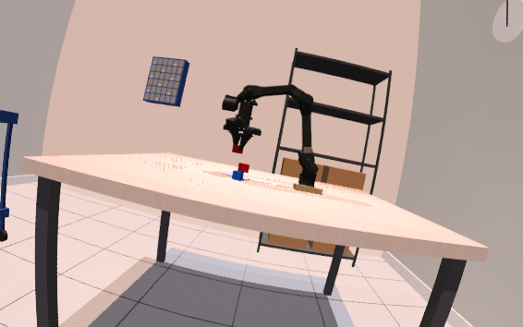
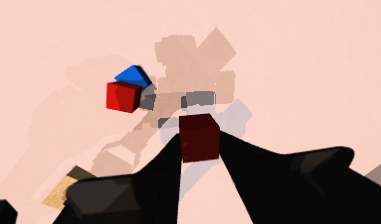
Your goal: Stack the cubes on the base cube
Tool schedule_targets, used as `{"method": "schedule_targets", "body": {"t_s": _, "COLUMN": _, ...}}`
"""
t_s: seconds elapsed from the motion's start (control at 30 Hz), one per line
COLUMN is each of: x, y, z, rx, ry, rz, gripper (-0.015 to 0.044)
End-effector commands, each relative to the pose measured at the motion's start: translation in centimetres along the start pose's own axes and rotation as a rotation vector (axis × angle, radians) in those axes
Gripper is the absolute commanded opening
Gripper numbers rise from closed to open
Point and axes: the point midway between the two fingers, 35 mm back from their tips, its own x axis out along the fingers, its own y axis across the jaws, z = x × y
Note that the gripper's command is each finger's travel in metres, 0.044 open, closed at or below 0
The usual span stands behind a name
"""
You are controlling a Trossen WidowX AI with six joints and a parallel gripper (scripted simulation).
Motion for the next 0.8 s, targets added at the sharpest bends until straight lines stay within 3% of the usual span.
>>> {"method": "schedule_targets", "body": {"t_s": 0.0, "x": 0.0, "y": 0.7, "z": 1.0, "rx": 0.040, "ry": -0.006, "rz": 0.003, "gripper": 0.0105}}
{"method": "schedule_targets", "body": {"t_s": 0.77, "x": 0.4, "y": 6.3, "z": 6.1, "rx": 0.288, "ry": -0.004, "rz": 0.017, "gripper": 0.0105}}
